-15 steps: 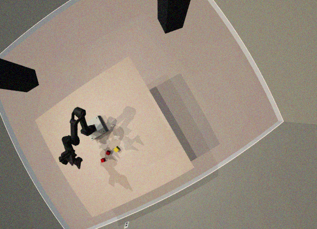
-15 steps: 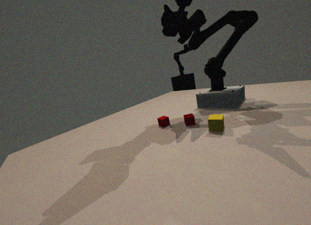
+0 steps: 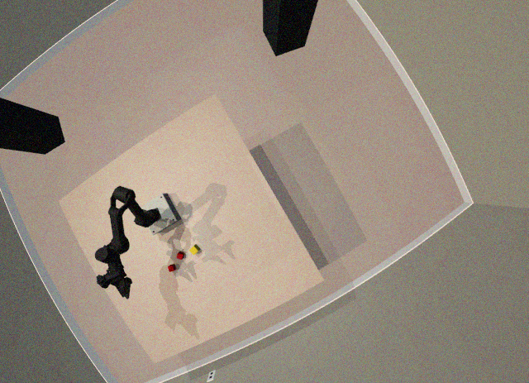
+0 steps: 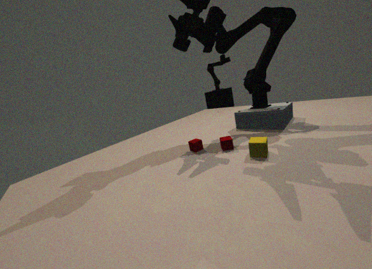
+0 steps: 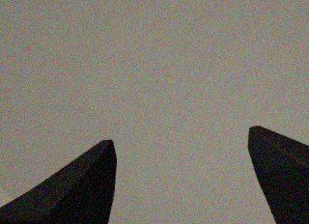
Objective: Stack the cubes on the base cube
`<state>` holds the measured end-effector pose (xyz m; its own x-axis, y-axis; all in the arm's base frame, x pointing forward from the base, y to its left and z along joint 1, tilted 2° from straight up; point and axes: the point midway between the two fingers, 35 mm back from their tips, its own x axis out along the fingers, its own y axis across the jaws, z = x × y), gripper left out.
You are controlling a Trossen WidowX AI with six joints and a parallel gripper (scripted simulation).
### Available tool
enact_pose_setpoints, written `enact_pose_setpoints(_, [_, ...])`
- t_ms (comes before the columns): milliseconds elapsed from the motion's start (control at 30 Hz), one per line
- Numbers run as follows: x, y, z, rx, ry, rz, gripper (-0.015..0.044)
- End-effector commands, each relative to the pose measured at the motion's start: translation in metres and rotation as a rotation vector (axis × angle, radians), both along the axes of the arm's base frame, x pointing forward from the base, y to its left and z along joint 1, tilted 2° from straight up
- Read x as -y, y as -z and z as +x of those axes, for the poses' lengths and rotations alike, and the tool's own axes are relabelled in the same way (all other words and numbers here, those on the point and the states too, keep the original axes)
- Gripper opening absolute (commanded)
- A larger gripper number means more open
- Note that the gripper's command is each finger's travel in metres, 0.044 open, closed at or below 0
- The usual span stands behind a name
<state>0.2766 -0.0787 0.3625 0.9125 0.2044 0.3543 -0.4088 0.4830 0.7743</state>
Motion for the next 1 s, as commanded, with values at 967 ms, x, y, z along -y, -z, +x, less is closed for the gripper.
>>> enact_pose_setpoints(967, [0.030,0.178,0.121,-0.760,-0.016,-1.256,0.0265])
